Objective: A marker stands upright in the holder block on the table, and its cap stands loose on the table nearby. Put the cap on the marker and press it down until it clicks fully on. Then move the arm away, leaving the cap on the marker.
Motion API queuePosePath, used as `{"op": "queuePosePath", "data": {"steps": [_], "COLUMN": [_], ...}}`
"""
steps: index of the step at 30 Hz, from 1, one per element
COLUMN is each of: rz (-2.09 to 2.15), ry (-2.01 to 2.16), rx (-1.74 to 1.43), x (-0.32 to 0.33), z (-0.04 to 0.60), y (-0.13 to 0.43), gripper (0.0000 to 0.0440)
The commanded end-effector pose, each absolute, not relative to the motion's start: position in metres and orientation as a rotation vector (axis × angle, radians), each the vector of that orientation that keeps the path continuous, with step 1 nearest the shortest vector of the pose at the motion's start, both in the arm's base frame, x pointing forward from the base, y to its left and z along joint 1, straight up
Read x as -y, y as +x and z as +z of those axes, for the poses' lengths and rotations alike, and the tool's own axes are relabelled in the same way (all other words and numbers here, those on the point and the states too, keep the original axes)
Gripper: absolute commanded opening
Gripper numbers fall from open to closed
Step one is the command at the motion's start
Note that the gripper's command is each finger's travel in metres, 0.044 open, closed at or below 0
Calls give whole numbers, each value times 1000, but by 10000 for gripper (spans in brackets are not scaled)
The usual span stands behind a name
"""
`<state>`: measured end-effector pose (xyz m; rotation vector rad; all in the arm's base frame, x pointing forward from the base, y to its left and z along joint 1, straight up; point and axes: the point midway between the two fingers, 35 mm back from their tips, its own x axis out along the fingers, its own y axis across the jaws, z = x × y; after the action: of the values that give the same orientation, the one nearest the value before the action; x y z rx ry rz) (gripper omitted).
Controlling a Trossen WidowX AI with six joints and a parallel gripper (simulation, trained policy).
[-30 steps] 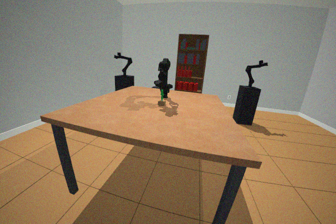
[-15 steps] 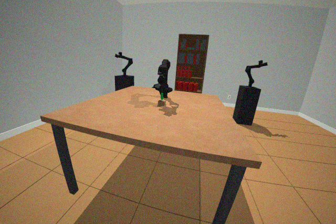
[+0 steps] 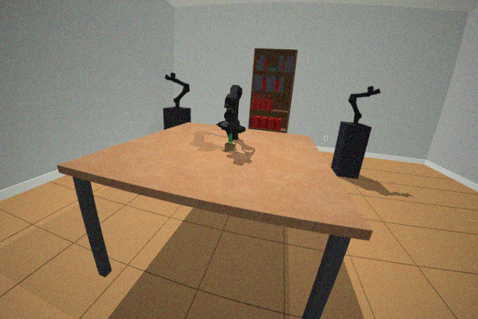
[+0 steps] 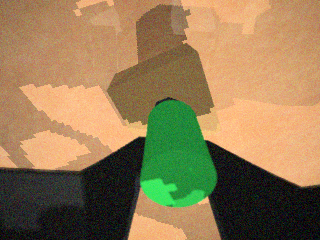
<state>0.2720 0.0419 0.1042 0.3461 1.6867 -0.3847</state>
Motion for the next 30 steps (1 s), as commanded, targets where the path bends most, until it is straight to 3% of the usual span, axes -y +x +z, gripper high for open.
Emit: {"op": "queuePosePath", "data": {"steps": [1,6,11,21,30], "rz": [-406,-394,-386,-351,-327], "ry": [305,289,284,274,287], "rx": [-1736,-1730,-1759,-1732,-1650], "x": [-37,-35,-36,-35,-35], "z": [89,87,87,95,120], "y": [262,262,252,245,253], "gripper": [145,150,189,433,440]}}
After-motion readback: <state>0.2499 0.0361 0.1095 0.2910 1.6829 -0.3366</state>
